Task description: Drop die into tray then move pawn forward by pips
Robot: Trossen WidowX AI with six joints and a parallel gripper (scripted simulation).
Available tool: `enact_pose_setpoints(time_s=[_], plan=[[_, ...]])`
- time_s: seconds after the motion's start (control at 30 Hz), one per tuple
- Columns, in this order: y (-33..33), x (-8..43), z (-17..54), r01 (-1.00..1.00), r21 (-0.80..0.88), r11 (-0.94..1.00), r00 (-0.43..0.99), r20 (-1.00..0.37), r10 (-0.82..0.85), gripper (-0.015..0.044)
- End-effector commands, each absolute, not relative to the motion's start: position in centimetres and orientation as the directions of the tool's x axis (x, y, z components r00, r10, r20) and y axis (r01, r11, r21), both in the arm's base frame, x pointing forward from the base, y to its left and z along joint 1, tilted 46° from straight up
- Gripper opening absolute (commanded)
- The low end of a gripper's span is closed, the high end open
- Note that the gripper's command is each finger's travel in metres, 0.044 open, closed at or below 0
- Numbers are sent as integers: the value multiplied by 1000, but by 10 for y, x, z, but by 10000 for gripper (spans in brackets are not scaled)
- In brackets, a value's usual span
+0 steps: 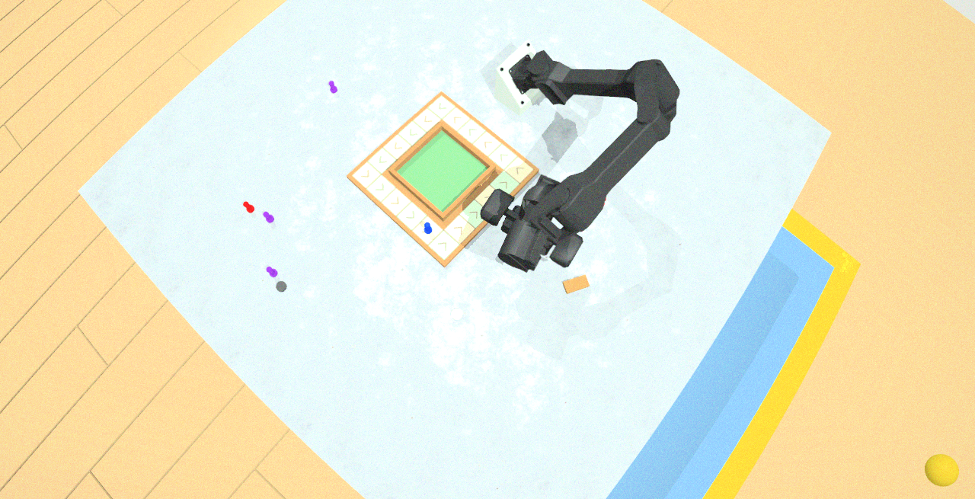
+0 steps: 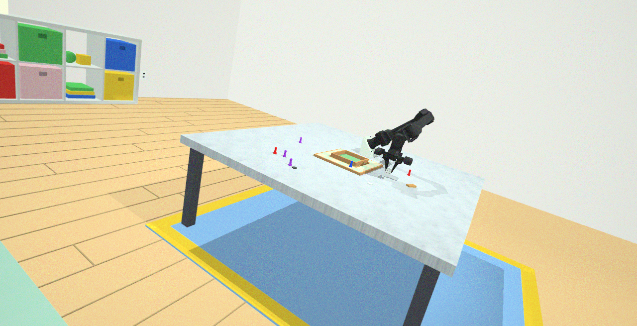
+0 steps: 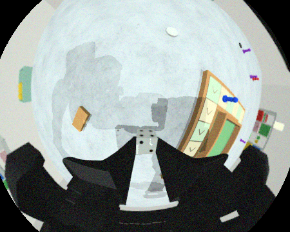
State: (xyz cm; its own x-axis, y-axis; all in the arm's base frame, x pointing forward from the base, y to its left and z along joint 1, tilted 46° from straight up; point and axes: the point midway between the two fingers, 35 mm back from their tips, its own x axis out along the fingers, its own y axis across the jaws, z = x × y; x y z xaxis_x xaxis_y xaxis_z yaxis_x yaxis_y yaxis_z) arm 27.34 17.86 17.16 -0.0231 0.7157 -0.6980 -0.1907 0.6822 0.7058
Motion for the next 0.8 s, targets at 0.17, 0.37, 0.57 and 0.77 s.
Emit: enact_pose_setpoints(time_s=[0.17, 0.37, 0.57, 0.77], plan=[[143, 280, 206, -200, 703, 683, -15, -699, 715, 0], [120, 278, 228, -198, 706, 680, -16, -696, 718, 0], [107, 275, 241, -197, 710, 676, -16, -692, 722, 0], [97, 282, 227, -78, 716, 694, -14, -696, 717, 0]])
